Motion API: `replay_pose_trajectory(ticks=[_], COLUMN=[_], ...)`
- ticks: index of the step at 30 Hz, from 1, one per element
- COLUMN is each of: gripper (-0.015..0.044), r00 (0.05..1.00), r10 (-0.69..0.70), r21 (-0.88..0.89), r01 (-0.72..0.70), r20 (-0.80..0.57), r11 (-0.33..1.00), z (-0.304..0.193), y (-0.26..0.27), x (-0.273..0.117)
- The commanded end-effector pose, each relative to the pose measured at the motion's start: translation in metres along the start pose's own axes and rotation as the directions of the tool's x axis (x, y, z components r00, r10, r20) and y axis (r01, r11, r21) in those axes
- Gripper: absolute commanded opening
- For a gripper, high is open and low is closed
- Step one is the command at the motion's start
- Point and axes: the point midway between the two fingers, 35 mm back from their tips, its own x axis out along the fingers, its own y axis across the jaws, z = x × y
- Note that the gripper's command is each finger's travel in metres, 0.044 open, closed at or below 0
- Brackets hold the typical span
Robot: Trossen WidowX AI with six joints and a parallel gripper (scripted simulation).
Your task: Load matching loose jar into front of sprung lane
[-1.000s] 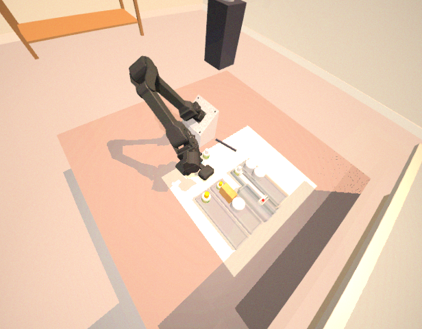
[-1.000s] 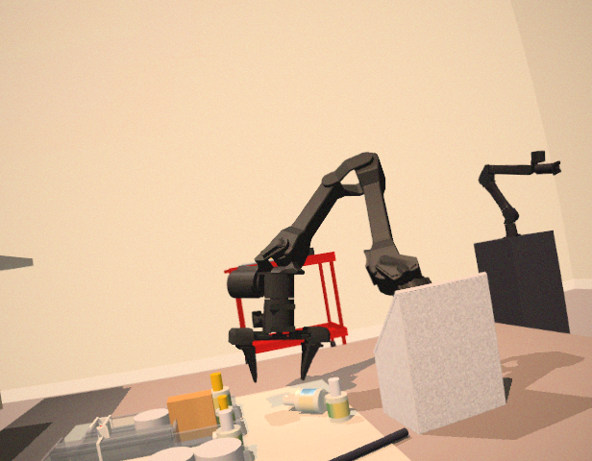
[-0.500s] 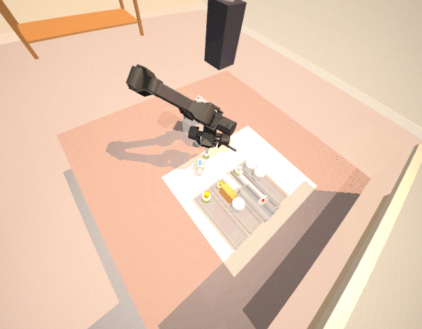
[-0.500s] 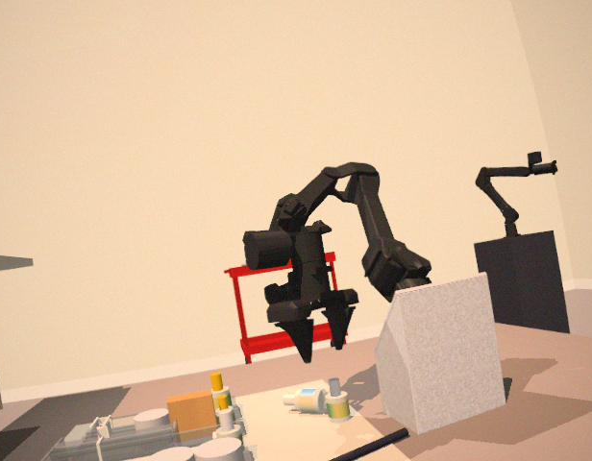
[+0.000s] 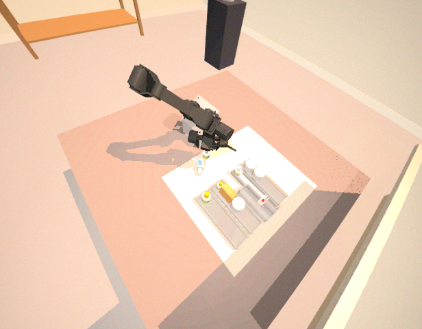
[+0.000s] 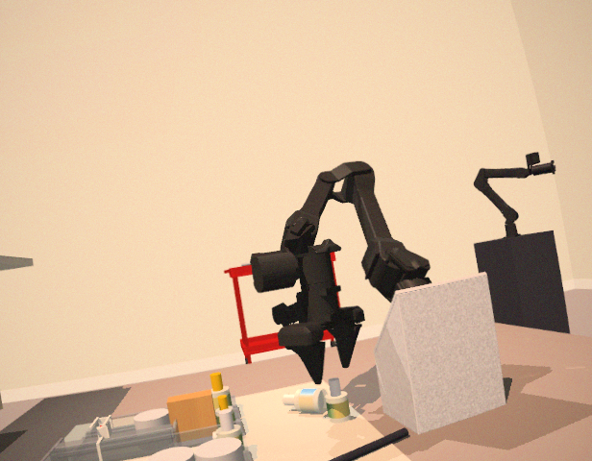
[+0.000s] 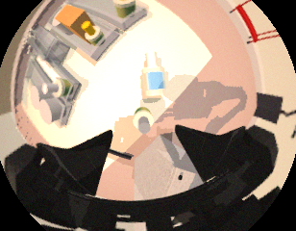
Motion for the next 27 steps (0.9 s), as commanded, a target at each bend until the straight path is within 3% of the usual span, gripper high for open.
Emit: replay_pose_trajectory(ticks=[1,27], gripper=[0.044,0.044], r00=[1.0,1.0], r10=[-0.006,-0.007], r21=[-0.008,-0.008], r01=[0.006,0.007], r20=[0.004,0.006], r11=[1.0,1.0], z=[0.0,0.0], y=[-0.001,-0.002], x=[0.004,0.047])
